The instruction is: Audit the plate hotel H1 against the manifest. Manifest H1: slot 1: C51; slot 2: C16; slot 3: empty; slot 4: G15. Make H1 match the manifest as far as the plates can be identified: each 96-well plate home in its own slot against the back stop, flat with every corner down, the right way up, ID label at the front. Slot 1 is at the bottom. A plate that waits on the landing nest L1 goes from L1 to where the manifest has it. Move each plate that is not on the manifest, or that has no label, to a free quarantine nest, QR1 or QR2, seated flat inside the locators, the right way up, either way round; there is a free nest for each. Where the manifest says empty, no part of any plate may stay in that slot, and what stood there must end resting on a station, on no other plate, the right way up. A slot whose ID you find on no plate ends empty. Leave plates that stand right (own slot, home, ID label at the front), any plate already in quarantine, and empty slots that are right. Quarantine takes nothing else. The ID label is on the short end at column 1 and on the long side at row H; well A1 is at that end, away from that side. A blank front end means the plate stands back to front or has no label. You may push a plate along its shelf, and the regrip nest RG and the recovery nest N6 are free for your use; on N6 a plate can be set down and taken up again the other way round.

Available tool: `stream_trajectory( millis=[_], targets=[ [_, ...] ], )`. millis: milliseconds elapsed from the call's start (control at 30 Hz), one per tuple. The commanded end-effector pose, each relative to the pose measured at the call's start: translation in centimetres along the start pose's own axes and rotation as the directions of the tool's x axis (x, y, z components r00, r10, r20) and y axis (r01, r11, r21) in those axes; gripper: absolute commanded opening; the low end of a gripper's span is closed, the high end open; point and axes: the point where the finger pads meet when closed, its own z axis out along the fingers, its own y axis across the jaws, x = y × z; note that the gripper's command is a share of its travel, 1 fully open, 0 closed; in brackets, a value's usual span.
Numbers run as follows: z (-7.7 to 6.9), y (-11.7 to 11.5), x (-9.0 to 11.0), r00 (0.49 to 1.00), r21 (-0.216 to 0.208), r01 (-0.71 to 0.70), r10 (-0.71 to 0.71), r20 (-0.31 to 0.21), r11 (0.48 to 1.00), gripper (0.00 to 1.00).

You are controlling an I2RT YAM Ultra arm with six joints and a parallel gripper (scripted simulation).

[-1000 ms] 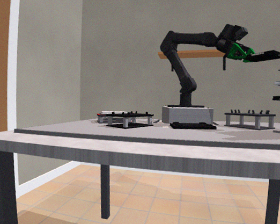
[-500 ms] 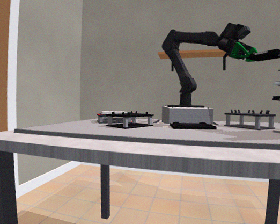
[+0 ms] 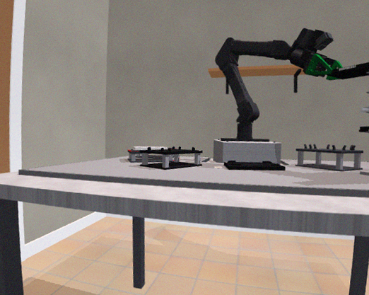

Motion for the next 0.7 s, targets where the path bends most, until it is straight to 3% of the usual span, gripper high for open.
stream_trajectory(
  millis=[0,667],
  targets=[
    [-0.3,0.2,-1.5,0.999,-0.008,-0.016,0.016,0.043,1.000,0.86],
    [0.8,0.2,-1.6,0.999,-0.008,-0.016,0.016,0.044,1.000,0.86]
  ],
)
